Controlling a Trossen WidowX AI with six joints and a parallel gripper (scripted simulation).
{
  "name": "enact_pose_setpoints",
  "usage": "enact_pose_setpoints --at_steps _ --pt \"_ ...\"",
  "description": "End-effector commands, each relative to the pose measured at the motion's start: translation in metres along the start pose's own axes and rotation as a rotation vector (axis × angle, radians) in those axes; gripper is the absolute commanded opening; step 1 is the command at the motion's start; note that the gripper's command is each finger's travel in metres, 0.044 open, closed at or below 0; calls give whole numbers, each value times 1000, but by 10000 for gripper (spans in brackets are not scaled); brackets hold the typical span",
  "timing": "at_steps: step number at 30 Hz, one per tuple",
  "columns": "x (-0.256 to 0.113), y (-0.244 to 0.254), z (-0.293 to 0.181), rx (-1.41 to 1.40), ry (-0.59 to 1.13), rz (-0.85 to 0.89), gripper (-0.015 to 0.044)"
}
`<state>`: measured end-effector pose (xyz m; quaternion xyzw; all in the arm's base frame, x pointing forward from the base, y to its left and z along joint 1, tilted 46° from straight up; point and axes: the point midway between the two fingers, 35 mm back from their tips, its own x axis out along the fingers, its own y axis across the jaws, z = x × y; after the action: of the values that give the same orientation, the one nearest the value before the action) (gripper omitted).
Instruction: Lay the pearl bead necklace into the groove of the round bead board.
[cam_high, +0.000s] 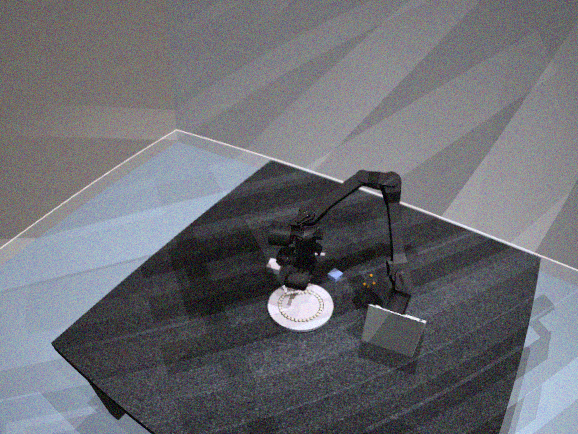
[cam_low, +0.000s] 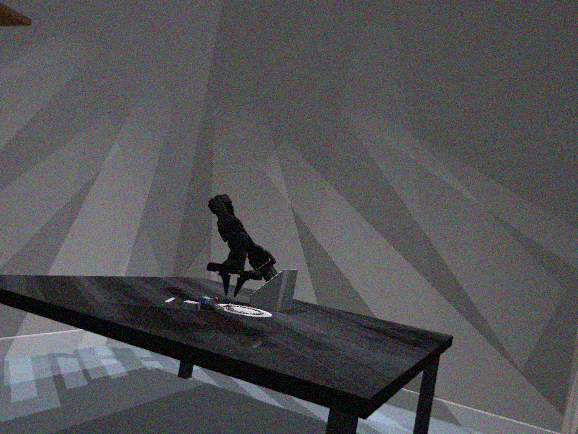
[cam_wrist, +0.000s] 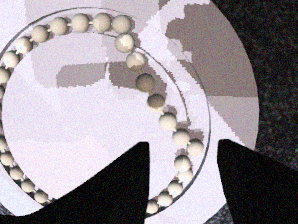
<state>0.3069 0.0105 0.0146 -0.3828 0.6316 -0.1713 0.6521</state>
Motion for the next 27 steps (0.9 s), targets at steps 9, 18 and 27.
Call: enact_pose_setpoints --at_steps 9,18,27 --pt "4 -3 -26 262 18 2 120" --pt "9 -3 -23 269 7 4 120" --pt "24 -3 -24 265 13 3 120"
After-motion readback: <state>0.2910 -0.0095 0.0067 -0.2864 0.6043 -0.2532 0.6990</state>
